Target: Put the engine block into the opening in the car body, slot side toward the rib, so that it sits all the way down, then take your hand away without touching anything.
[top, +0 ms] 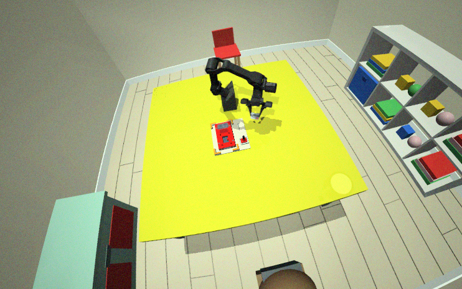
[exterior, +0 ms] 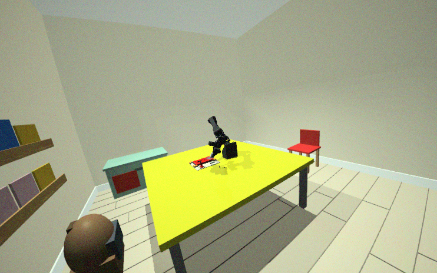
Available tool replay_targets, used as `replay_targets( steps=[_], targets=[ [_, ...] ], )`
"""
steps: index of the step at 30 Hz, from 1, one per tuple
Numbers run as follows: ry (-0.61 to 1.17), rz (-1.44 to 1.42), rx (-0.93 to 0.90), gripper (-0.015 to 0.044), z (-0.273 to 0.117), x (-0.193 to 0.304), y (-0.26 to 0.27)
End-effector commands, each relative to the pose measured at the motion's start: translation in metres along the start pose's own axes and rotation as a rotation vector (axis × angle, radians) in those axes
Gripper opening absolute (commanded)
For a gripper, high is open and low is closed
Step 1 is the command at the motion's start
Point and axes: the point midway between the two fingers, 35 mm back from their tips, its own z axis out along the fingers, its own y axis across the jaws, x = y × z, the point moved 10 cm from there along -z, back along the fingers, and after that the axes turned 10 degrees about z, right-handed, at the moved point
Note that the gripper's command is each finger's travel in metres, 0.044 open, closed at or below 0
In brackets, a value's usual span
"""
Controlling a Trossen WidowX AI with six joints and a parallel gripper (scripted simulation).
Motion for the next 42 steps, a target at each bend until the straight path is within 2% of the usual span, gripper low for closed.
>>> replay_targets(
  steps=[1,10,17,42],
  targets=[
    [-0.108,0.008,-0.029,0.0000,-0.002,0.013,-0.003],
    [-0.135,0.009,-0.034,0.0000,-0.001,0.017,-0.004],
    [-0.254,0.009,-0.055,0.0000,0.013,0.041,-0.009],
    [-0.261,0.009,-0.055,0.0000,0.066,0.078,-0.015]
  ],
)
